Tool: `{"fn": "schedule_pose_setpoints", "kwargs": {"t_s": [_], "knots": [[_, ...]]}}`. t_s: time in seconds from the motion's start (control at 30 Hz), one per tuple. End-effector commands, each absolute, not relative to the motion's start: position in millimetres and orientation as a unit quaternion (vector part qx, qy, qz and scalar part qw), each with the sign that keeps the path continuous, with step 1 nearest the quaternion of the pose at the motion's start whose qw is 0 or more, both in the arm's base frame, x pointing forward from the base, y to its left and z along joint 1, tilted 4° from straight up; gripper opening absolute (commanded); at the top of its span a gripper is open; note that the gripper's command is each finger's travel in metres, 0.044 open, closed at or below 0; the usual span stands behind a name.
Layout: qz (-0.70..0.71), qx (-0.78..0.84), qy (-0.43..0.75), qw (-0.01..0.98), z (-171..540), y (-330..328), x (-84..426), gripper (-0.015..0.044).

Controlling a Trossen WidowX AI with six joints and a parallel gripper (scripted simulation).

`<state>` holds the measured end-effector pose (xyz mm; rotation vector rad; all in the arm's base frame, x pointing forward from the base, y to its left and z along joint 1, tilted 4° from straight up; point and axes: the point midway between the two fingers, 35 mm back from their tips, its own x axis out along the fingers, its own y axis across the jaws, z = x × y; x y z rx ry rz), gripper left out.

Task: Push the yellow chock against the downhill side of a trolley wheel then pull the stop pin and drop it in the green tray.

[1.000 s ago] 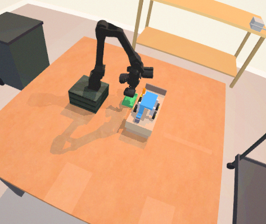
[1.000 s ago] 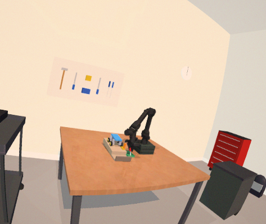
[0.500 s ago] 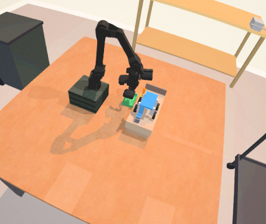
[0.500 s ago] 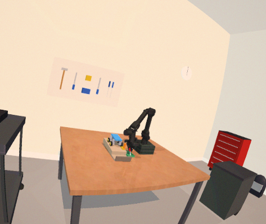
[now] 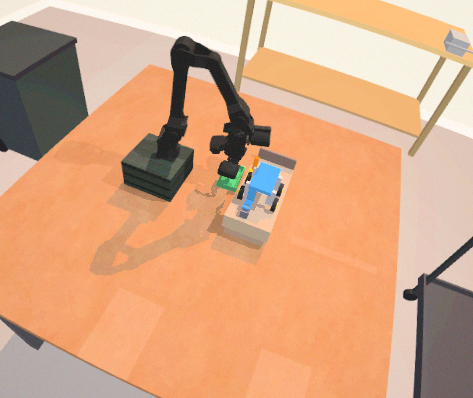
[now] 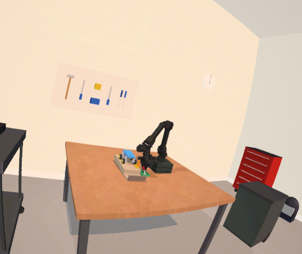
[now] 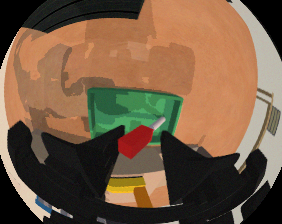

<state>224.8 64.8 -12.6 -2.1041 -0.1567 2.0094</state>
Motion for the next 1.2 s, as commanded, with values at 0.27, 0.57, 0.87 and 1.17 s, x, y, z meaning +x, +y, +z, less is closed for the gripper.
{"fn": "schedule_pose_setpoints", "kwargs": {"t_s": [0.27,0.57,0.87,1.17], "knots": [[0.685,-0.717,-0.057,0.114,-17.5,59.1,224.3,0.0190],[0.685,-0.717,-0.057,0.113,-22.0,54.1,223.9,0.0190],[0.685,-0.717,-0.057,0.113,-27.0,49.4,223.5,0.0190],[0.685,-0.718,-0.053,0.113,-28.2,47.8,223.7,0.0269]]}}
